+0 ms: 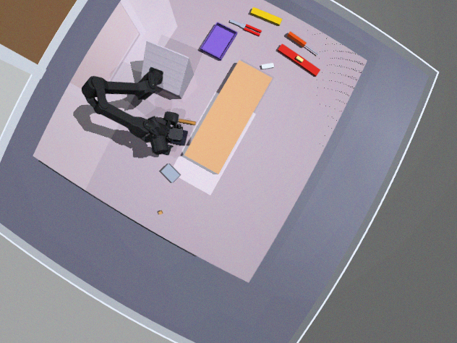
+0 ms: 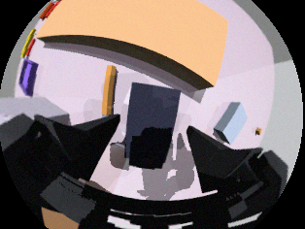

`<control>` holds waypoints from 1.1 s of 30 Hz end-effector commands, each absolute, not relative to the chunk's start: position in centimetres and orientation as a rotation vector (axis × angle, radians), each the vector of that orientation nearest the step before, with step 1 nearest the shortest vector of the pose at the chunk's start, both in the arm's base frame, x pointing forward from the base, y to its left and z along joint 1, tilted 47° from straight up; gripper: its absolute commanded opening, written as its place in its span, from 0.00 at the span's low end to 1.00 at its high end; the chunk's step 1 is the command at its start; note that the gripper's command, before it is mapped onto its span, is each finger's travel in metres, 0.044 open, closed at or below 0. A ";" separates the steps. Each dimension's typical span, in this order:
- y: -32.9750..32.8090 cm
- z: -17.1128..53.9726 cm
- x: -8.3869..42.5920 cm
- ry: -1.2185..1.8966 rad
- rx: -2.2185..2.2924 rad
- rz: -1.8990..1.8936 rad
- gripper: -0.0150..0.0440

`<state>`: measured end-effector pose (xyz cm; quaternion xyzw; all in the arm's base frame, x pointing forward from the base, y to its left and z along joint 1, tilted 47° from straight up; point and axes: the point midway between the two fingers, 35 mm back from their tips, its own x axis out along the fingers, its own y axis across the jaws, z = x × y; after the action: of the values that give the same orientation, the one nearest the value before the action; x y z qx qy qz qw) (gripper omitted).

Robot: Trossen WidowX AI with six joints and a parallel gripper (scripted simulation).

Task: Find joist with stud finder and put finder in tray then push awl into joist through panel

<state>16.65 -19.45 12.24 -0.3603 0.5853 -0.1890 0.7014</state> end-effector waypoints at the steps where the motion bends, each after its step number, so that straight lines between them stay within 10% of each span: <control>1: -19.9 11.4 16.5 1.313 -0.803 -0.409 1.00; 33: -20.1 11.2 16.4 1.313 -0.804 -0.410 0.57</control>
<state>16.39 -20.08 11.28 -0.3597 0.5893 -0.1860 0.6991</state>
